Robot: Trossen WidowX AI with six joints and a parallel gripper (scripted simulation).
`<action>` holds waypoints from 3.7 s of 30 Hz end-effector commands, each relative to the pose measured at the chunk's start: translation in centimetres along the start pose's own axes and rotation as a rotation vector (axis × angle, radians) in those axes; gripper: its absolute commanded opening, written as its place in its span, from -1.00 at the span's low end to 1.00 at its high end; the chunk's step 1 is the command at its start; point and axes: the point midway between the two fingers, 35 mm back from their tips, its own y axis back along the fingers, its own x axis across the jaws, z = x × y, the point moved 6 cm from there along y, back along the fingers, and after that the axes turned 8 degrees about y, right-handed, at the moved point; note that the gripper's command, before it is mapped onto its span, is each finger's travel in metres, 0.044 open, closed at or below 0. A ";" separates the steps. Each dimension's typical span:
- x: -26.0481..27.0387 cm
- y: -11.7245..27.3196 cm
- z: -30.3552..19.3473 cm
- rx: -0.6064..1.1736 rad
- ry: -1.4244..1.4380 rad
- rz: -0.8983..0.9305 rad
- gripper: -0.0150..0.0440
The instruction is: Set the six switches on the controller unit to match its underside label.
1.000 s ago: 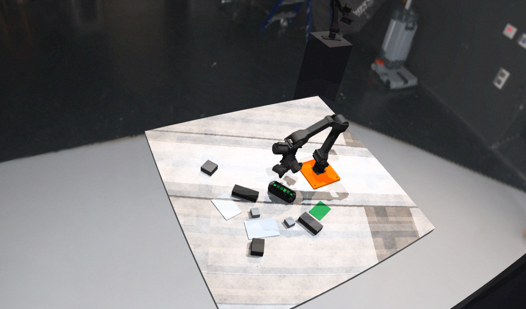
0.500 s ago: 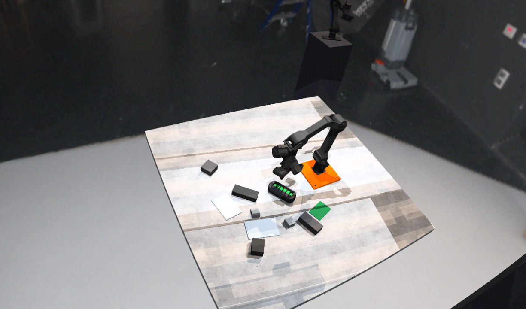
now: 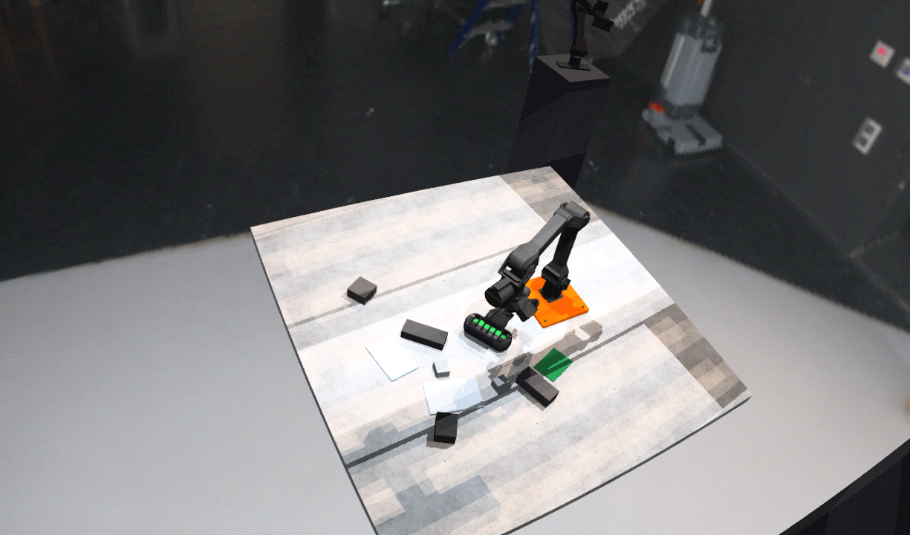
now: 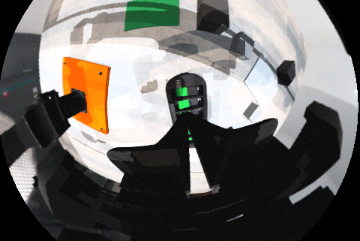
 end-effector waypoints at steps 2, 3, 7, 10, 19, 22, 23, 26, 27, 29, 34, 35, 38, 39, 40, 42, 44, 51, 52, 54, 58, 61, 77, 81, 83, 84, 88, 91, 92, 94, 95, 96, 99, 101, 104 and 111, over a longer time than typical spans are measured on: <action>-0.1 -0.2 -0.1 0.007 -0.014 0.010 -0.49; -0.1 -0.4 -0.1 0.006 -0.014 0.010 -0.49; -0.1 -1.0 -0.1 0.006 -0.014 0.010 -0.49; -0.1 -1.5 -0.1 0.005 -0.014 0.010 -0.49; -0.1 -3.0 -0.2 0.004 -0.014 0.009 -0.49; -0.1 -3.5 -0.2 0.004 -0.014 0.009 -0.49; -0.1 -3.6 -0.2 0.003 -0.014 0.009 -0.49; -0.1 -3.8 -0.2 0.003 -0.014 0.009 -0.49; -0.1 -4.0 -0.2 0.003 -0.014 0.009 -0.49; 0.0 -4.3 -0.2 0.003 -0.014 0.009 -0.49; 0.0 -4.4 -0.2 0.003 -0.014 0.009 -0.49; 0.0 -4.4 -0.2 0.003 -0.014 0.009 -0.49; 0.0 -4.4 -0.2 0.003 -0.014 0.009 -0.49; 0.0 -4.4 -0.2 0.003 -0.014 0.009 -0.49; 0.0 -4.1 -0.2 0.002 -0.011 0.009 -0.49; -0.2 -2.2 -0.2 0.003 -0.012 0.009 -0.49; -0.1 -0.2 -0.2 0.003 -0.013 0.008 -0.49; 0.1 0.1 -1.3 0.005 -0.014 0.009 -0.49; 0.3 0.1 -2.1 0.005 -0.014 0.009 -0.49; 0.7 0.1 -3.6 0.007 -0.013 0.009 -0.49; 0.8 0.1 -4.1 0.008 -0.013 0.009 -0.49; 0.8 -0.3 -4.1 0.008 -0.013 0.010 -0.49; 0.6 -2.8 -4.1 0.008 -0.013 0.010 -0.49; 0.6 -3.5 -4.1 0.008 -0.013 0.009 -0.49; 0.6 -3.7 -4.1 0.007 -0.013 0.009 -0.49; 0.6 -3.7 -4.1 0.007 -0.013 0.009 -0.49; 0.6 -4.3 -4.1 0.007 -0.013 0.009 -0.49; 0.6 -4.4 -4.1 0.007 -0.013 0.009 -0.49; 0.6 -4.4 -4.1 0.007 -0.013 0.009 -0.49; 0.6 -4.4 -4.1 0.007 -0.013 0.009 -0.49; 0.6 -4.4 -4.1 0.007 -0.013 0.009 -0.49; 0.6 -4.4 -4.1 0.007 -0.013 0.009 -0.49; 0.6 -4.1 -4.1 0.008 -0.016 0.010 -0.49; 0.5 -2.1 -4.2 0.008 -0.015 0.009 -0.49; 0.5 0.1 -4.1 0.007 -0.013 0.009 -0.49; 0.9 0.2 -5.9 0.009 -0.013 0.010 -0.49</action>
